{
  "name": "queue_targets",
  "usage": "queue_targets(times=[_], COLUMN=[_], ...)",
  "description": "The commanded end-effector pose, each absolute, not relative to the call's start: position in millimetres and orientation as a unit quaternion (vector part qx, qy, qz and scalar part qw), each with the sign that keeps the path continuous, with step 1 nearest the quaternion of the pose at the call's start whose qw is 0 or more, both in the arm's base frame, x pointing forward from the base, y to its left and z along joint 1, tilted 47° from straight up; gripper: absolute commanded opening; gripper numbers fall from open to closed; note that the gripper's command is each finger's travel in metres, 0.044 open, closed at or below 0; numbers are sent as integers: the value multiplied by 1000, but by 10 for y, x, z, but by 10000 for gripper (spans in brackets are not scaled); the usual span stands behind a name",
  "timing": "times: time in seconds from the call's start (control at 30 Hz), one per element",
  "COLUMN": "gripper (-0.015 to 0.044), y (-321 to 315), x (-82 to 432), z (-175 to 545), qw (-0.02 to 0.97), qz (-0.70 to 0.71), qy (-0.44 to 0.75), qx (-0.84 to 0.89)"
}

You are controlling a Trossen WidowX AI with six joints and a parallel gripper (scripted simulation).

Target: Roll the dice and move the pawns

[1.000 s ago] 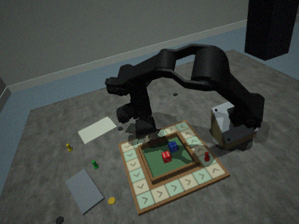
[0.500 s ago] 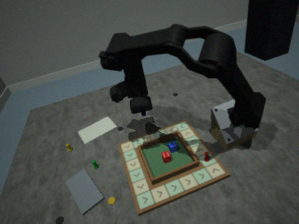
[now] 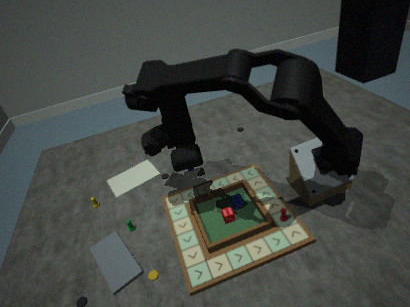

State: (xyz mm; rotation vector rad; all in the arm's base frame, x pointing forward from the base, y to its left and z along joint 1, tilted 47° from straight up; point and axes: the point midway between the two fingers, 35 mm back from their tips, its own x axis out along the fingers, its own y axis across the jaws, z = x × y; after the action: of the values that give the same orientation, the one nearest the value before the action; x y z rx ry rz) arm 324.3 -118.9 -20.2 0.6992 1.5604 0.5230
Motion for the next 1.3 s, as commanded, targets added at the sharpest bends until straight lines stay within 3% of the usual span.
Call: queue_targets(times=[0.0, 0.4, 1.27], gripper=[0, 0, 0], y=[-1007, -321, 41], x=[3414, 3853, 3854], z=[-185, -104, -433], qw=[628, 621, 620], qz=[225, 222, 223], qy=[678, 675, 675], qx=[308, 331, 332])
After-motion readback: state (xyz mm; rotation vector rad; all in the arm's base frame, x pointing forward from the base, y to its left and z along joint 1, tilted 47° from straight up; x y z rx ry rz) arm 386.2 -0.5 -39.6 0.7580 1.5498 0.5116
